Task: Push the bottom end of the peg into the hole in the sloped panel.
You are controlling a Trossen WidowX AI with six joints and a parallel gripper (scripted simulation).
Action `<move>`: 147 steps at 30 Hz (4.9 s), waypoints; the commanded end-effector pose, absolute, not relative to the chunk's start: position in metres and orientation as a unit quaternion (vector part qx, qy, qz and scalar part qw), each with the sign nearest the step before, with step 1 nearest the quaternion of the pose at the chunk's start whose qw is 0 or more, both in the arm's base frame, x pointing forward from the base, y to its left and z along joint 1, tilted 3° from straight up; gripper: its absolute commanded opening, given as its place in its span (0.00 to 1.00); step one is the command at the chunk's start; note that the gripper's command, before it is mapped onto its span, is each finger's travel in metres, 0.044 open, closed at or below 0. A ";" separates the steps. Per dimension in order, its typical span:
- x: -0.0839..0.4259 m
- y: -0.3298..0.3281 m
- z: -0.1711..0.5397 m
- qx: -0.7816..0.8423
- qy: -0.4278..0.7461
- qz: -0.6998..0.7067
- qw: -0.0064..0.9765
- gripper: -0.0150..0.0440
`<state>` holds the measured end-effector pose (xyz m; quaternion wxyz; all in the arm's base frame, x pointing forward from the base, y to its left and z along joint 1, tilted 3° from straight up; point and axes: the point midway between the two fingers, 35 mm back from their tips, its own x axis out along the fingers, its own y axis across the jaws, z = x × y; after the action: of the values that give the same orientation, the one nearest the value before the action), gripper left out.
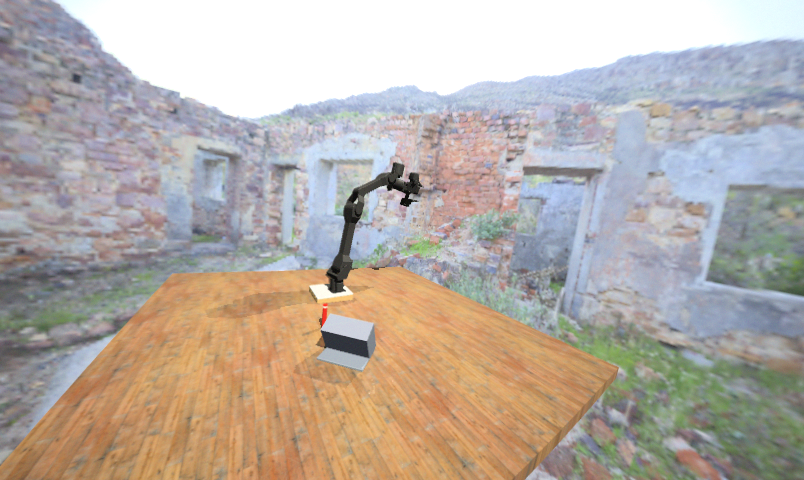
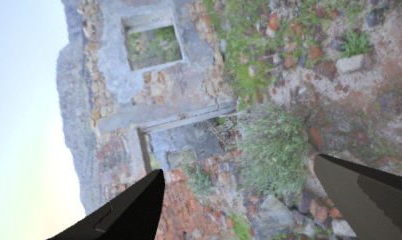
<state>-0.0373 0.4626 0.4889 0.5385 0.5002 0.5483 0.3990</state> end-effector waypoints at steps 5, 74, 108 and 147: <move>-0.018 0.465 0.481 0.490 0.533 0.396 0.565 1.00; 0.317 0.310 0.324 0.163 0.393 0.178 0.887 1.00; 0.382 0.143 0.249 -0.014 0.456 0.069 0.887 1.00; 0.346 -0.039 0.173 -0.126 0.590 0.028 0.797 1.00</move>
<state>0.3551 -0.0269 0.1812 0.8086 -0.1221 0.5751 0.0238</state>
